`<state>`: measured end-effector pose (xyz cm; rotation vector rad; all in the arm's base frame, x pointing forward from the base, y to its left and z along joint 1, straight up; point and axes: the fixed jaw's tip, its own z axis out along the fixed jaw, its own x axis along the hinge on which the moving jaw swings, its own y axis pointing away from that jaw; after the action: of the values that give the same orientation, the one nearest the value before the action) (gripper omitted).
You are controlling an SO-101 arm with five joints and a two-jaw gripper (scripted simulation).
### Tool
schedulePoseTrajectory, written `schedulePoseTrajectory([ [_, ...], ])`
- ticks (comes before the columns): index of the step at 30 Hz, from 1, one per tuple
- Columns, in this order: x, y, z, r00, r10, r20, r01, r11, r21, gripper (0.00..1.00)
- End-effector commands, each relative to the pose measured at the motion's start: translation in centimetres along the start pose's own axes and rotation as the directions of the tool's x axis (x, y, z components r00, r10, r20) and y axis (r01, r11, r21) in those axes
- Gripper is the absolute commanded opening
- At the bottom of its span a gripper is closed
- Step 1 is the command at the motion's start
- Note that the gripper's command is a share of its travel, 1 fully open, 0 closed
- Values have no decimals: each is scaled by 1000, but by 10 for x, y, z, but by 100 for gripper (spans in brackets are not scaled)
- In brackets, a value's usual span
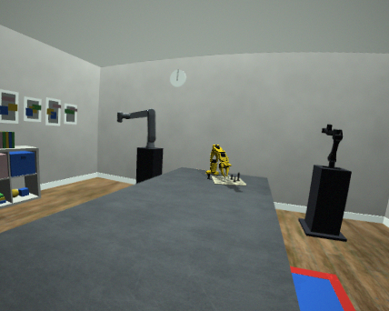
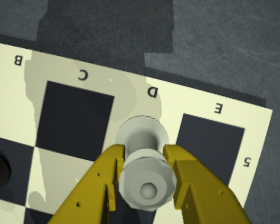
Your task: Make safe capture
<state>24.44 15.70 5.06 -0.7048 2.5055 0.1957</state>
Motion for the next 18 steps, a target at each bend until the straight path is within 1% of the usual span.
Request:
schedulePoseTrajectory([
  [1, -2, 3, -2, 1000, -14, 3, 14, 1000, -6, 0],
  [12, -1, 3, 0, 1000, -14, 3, 14, 1000, -6, 0],
  [18, 1, 3, 3, 1000, -14, 3, 14, 1000, -6, 0],
])
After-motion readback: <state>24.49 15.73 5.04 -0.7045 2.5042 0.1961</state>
